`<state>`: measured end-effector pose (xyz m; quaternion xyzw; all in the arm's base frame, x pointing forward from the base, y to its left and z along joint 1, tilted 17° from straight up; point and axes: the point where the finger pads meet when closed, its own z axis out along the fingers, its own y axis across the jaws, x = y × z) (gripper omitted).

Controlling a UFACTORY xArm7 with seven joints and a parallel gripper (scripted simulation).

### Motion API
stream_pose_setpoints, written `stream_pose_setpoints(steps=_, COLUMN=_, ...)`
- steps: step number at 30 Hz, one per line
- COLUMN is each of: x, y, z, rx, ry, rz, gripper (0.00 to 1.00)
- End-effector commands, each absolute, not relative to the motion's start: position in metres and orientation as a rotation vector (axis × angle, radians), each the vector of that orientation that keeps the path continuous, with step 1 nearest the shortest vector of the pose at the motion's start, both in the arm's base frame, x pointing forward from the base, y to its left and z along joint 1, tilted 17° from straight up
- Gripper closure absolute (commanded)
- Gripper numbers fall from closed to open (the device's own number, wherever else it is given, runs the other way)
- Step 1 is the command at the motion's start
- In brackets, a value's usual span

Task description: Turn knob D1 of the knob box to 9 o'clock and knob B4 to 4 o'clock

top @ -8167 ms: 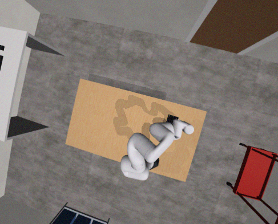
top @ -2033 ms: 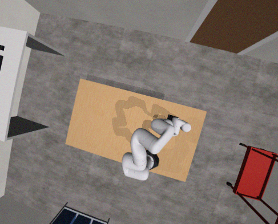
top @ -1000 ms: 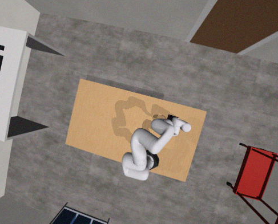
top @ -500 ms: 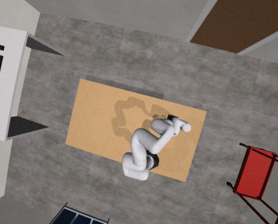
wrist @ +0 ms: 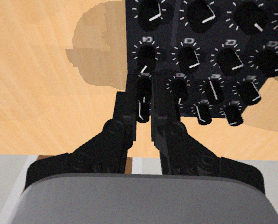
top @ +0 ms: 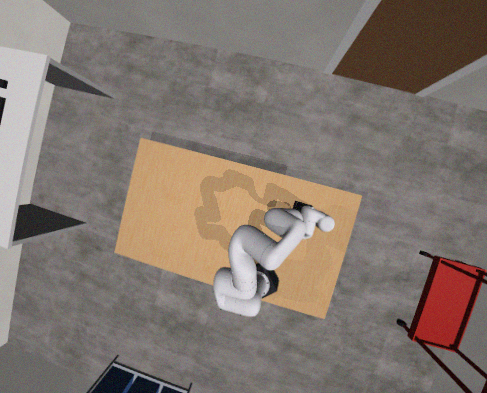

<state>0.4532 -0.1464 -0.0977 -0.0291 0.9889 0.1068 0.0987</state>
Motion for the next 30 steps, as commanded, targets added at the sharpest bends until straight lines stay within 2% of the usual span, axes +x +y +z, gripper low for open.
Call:
stream_pose_setpoints(steps=1, x=0.4542, y=-0.148, z=-0.0964, rx=-0.057, ry=2.926, rz=0.315, gripper=0.92)
stream_pose_setpoints(steps=30, x=0.4541, y=-0.148, z=-0.0964, rx=0.515, ry=2.92, rz=0.371, gripper=0.92)
